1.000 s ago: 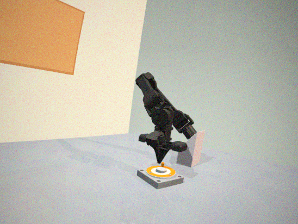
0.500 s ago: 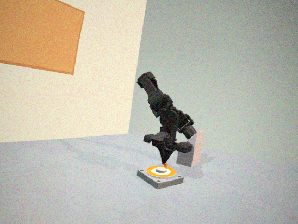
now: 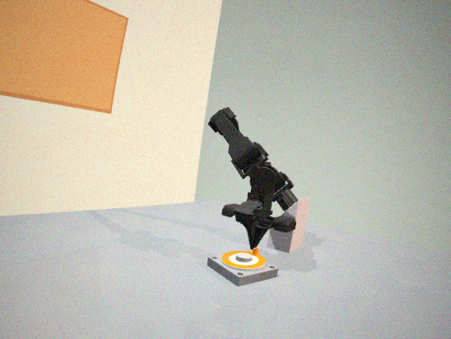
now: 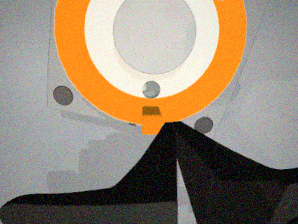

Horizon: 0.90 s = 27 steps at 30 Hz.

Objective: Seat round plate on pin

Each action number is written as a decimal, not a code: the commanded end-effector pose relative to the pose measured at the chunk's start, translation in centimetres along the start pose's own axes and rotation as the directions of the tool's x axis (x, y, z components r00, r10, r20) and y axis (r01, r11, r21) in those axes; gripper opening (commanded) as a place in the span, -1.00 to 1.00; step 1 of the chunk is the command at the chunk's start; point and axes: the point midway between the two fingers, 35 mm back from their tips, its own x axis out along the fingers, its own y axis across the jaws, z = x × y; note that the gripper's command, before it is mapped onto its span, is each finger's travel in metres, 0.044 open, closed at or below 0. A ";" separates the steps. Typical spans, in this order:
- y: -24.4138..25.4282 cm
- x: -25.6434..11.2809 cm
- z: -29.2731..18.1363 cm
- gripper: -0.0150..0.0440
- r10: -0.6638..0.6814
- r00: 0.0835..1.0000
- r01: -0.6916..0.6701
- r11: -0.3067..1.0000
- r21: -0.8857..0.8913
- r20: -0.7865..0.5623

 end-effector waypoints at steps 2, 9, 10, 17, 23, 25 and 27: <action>0.5 0.0 -0.1 -0.49 0.007 1.000 -0.007 1.000 0.003 -0.006; 1.0 0.1 -0.1 -0.49 0.007 1.000 -0.007 1.000 0.004 -0.006; 1.0 0.1 -0.1 -0.49 0.007 1.000 -0.007 1.000 0.004 -0.006; 1.1 -1.5 0.1 -0.49 0.009 1.000 -0.009 1.000 0.003 -0.005; 1.0 -4.4 0.0 -0.49 0.009 1.000 -0.009 1.000 0.003 -0.006; 1.0 -4.7 0.0 -0.49 0.009 1.000 -0.009 1.000 0.003 -0.006; 1.0 -3.8 0.0 -0.49 0.005 1.000 -0.005 1.000 -0.004 0.000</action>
